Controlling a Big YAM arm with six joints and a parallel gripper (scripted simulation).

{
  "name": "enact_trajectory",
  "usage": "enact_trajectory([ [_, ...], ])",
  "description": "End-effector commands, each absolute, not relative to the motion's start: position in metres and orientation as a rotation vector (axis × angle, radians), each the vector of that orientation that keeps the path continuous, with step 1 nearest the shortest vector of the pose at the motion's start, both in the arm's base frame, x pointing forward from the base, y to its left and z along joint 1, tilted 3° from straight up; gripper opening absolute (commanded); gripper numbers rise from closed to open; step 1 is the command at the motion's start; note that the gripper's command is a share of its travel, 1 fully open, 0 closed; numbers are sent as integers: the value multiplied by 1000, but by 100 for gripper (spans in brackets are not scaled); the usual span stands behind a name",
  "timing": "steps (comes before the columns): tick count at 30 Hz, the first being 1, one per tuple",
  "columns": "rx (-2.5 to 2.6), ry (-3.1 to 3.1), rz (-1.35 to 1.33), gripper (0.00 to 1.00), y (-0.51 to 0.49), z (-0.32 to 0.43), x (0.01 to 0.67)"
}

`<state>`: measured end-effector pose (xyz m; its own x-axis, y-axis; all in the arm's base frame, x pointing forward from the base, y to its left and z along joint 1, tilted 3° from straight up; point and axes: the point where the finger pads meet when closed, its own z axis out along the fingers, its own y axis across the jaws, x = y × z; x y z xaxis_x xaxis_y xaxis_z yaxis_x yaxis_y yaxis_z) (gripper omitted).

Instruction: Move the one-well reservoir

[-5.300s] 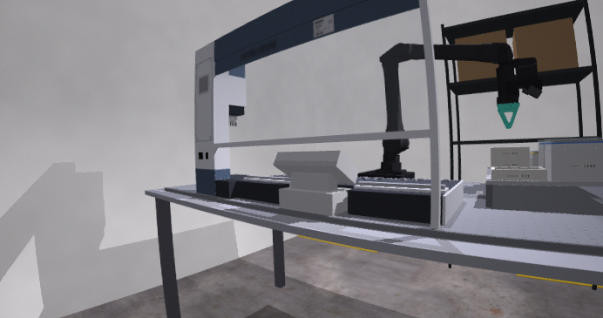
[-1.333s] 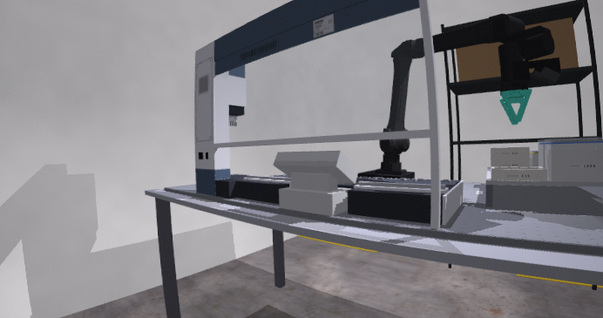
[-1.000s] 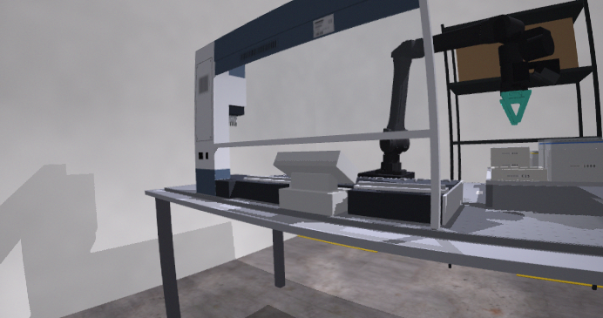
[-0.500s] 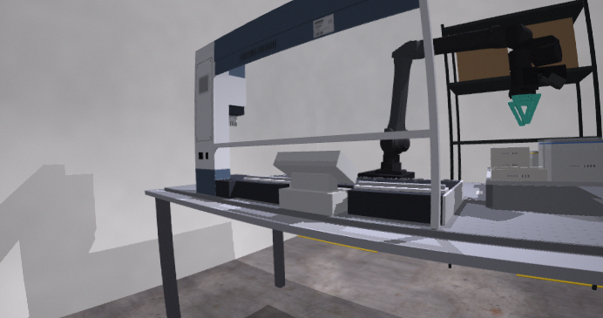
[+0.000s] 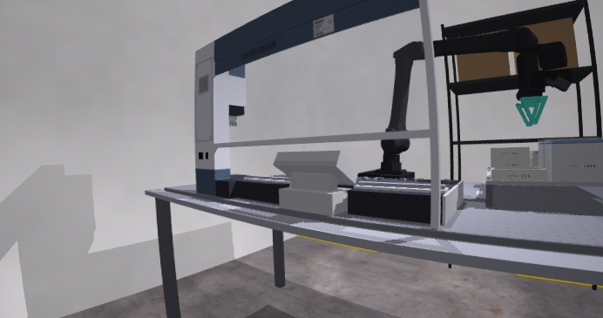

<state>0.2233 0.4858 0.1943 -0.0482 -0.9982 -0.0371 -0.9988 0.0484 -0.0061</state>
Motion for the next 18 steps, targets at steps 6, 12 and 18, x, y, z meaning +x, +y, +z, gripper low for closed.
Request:
enact_trajectory([
  [6,-2075,2215,88,100,523,230,185],
  [12,-2090,2231,74,100,532,221,166],
  [18,-2091,2232,79,100,545,221,138],
])
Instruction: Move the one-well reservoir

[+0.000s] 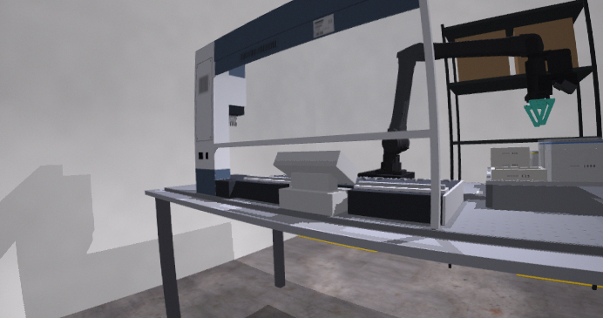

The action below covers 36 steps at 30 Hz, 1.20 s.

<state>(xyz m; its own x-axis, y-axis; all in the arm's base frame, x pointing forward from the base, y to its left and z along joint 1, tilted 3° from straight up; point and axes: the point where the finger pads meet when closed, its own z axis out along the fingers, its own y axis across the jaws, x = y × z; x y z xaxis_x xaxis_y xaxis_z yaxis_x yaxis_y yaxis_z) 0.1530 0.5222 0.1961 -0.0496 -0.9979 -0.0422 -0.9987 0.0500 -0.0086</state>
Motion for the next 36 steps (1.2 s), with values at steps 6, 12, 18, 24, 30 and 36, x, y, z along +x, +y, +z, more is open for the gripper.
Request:
enact_trajectory([
  [6,-2092,2233,82,100,558,222,110],
  [12,-2092,2234,83,100,567,222,91],
  [18,-2094,2235,88,100,579,222,63],
  [24,-2095,2236,90,100,592,223,35],
  [30,-2093,2234,97,100,590,224,31],
  [36,-2093,2234,97,100,590,224,31],
])
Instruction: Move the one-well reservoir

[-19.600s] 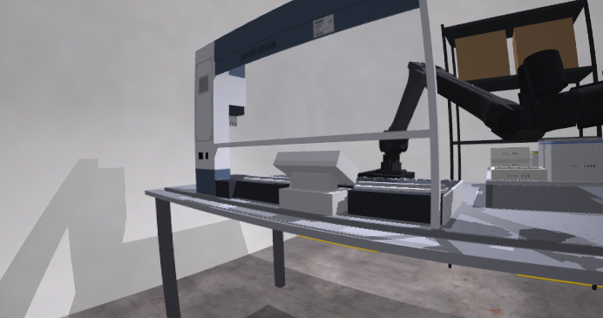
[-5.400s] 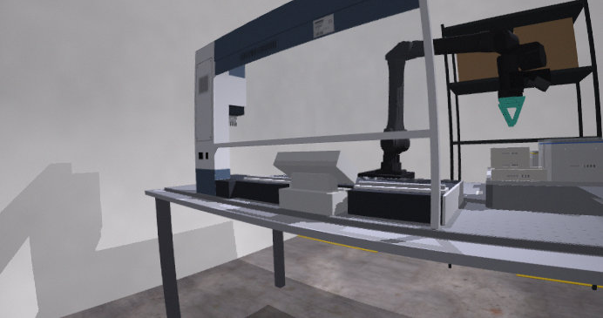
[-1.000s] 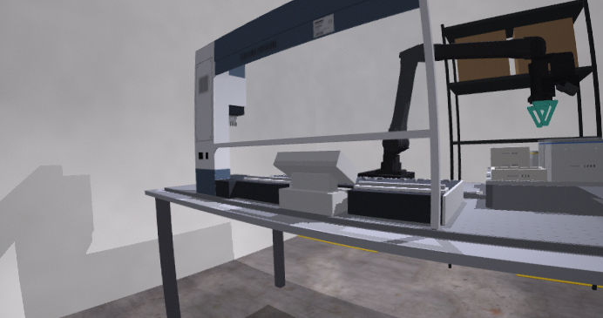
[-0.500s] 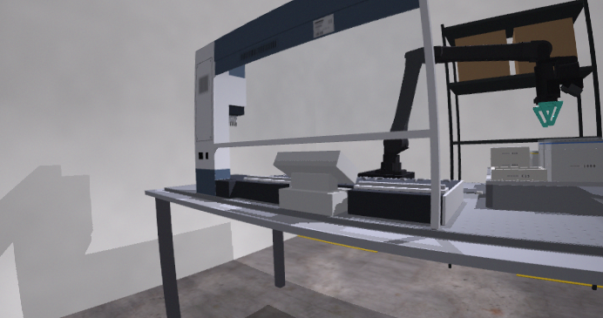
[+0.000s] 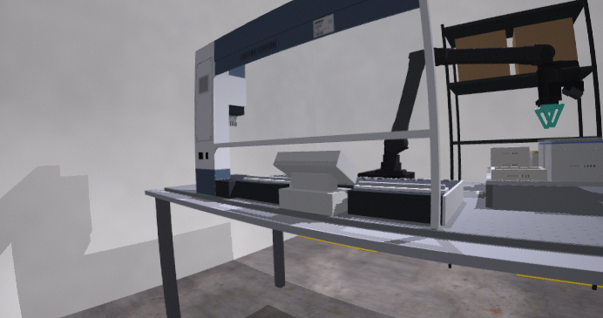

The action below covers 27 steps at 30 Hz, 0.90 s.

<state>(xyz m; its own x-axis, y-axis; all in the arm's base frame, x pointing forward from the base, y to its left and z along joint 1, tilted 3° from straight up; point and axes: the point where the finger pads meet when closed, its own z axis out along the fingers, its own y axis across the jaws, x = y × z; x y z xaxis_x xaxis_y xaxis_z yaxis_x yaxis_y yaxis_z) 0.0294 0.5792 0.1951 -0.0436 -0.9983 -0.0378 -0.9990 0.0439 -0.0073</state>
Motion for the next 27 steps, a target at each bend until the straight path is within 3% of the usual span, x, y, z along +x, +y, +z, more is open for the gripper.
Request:
enact_trajectory([
  [1,-2093,2234,97,100,590,224,31],
  [27,-2054,2243,120,100,593,239,44],
])
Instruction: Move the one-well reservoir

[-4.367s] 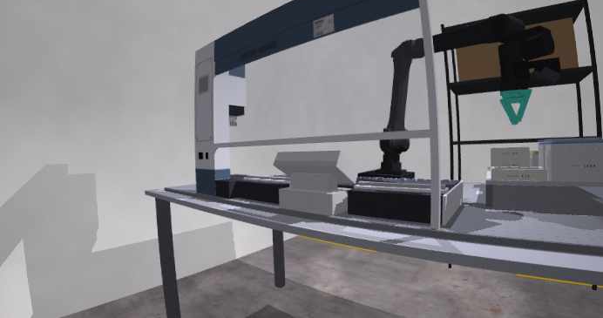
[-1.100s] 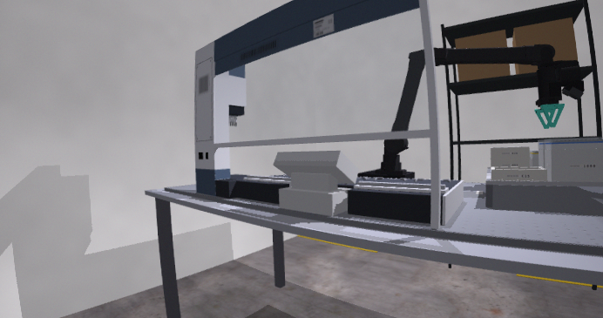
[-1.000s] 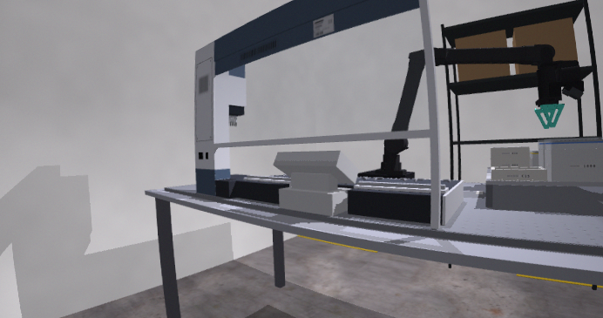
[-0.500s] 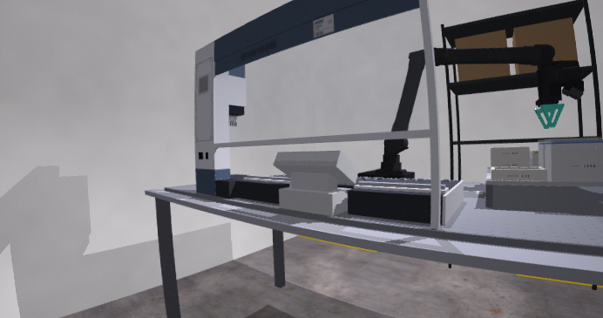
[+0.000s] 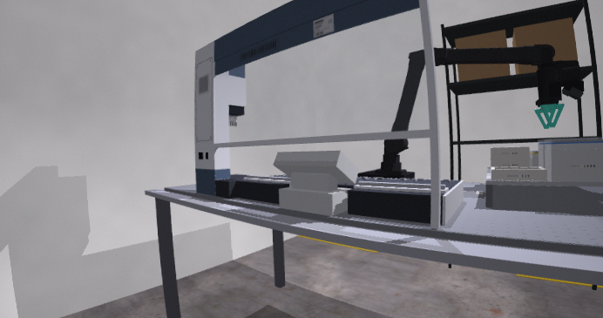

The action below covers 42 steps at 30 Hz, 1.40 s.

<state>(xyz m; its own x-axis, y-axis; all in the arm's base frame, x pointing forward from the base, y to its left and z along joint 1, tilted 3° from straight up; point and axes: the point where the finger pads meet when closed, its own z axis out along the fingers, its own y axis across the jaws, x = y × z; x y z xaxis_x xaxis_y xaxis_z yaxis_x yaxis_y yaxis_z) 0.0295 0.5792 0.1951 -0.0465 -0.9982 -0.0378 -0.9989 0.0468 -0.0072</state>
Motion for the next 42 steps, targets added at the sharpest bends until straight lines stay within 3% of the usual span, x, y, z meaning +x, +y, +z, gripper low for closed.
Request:
enact_trajectory([
  [1,-2068,2229,119,100,592,240,49],
  [23,-2089,2230,85,100,587,226,149],
  [42,-2088,2230,85,100,582,225,141],
])
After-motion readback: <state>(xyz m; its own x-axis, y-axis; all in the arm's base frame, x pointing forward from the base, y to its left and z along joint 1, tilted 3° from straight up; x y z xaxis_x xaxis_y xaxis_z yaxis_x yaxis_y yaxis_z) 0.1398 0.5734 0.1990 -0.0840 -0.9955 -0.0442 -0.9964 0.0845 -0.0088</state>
